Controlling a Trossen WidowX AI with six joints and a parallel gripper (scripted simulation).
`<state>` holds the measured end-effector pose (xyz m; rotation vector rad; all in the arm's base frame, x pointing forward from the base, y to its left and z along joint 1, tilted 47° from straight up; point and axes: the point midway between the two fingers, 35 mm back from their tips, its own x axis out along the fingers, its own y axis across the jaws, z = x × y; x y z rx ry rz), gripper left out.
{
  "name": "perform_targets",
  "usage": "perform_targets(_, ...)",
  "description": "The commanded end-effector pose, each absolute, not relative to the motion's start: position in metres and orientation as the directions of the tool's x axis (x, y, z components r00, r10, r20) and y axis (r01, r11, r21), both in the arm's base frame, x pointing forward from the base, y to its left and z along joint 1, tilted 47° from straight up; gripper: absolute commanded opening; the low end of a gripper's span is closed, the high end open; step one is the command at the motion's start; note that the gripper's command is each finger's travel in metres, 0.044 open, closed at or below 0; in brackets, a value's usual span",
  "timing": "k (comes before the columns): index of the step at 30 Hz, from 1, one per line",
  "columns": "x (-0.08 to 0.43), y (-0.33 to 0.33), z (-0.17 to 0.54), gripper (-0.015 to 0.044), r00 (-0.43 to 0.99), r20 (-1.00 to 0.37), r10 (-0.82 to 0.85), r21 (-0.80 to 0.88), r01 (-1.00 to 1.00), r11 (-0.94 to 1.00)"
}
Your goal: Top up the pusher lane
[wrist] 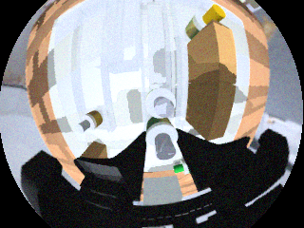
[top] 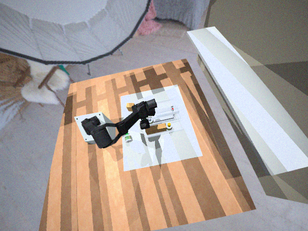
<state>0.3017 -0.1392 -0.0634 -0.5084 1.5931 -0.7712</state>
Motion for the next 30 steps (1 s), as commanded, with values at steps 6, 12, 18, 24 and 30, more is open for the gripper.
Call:
perform_targets(6,0.3157,-0.1399,-0.0584,0.0,-0.148,-0.685,-0.714,-0.729,0.119,0.674)
perform_targets(12,0.3169,-0.1391,-0.0587,0.0,-0.148,-0.685,-0.714,-0.729,0.119,0.675)
perform_targets(18,0.3169,-0.1391,-0.0587,0.0,-0.148,-0.685,-0.714,-0.729,0.119,0.675)
perform_targets(24,0.3169,-0.1391,-0.0587,0.0,-0.148,-0.685,-0.714,-0.729,0.119,0.675)
perform_targets(30,0.3169,-0.1388,-0.059,0.0,-0.148,-0.685,-0.714,-0.729,0.119,0.675)
